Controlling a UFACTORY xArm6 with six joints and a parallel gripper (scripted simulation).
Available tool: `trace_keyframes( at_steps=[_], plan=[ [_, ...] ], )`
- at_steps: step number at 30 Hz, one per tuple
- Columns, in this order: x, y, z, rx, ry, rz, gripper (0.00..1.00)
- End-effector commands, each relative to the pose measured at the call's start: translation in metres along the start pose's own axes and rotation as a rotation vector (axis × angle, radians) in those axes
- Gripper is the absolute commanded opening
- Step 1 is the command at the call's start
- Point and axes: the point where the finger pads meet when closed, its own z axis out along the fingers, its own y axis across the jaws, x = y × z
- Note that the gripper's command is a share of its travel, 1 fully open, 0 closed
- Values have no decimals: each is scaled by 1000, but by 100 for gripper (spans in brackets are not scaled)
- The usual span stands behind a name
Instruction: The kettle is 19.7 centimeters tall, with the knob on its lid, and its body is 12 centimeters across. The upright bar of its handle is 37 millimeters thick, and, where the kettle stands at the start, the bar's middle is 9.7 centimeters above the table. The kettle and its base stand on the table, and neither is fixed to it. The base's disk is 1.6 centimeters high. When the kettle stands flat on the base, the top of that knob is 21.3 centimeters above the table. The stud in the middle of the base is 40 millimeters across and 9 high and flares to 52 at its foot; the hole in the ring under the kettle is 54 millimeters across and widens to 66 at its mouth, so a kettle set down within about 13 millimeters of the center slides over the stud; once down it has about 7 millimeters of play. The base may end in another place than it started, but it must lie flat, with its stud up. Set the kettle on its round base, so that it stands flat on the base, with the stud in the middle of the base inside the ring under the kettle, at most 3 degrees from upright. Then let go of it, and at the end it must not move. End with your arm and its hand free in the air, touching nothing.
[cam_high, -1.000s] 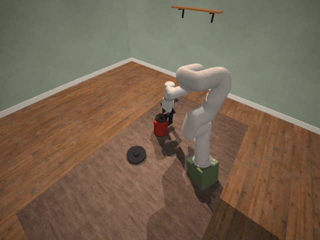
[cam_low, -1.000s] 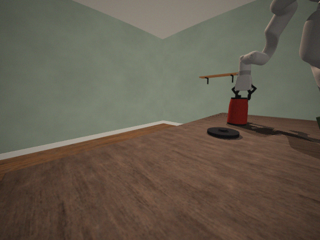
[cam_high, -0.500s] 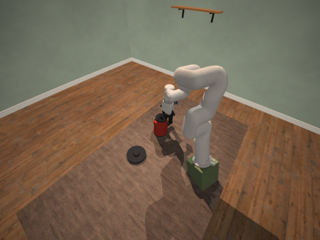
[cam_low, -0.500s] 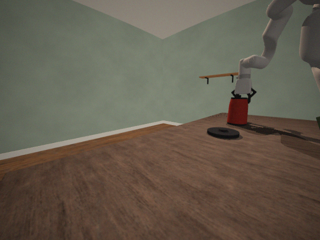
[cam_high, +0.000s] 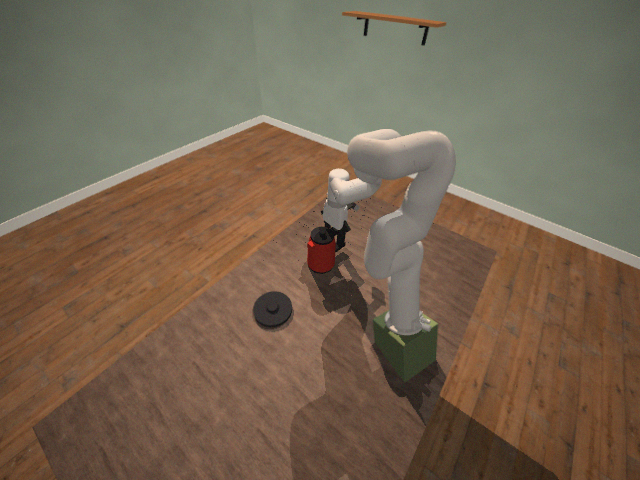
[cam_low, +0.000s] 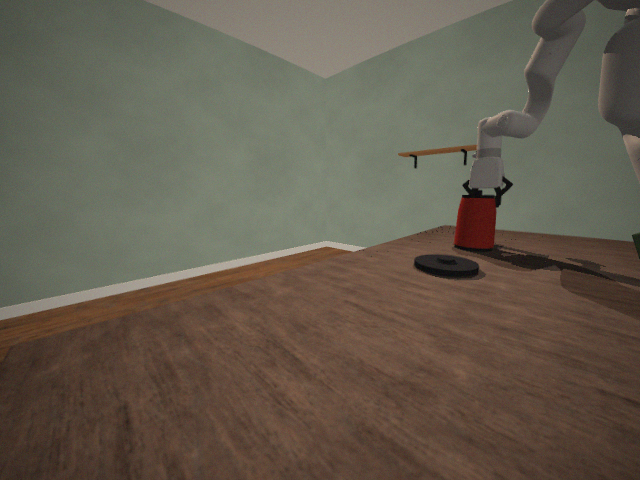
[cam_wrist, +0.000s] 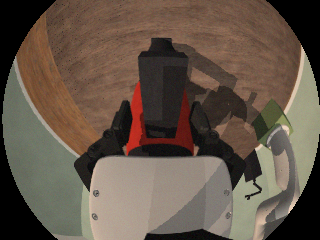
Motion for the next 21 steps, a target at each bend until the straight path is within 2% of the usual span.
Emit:
trace_keyframes(
  at_steps=[1,19,20,21],
  plan=[
    [0,-1,-1,3,1,0,81],
    [0,-1,-1,3,1,0,81],
    [0,-1,-1,3,1,0,0],
    [0,-1,-1,3,1,0,0]
  ],
)
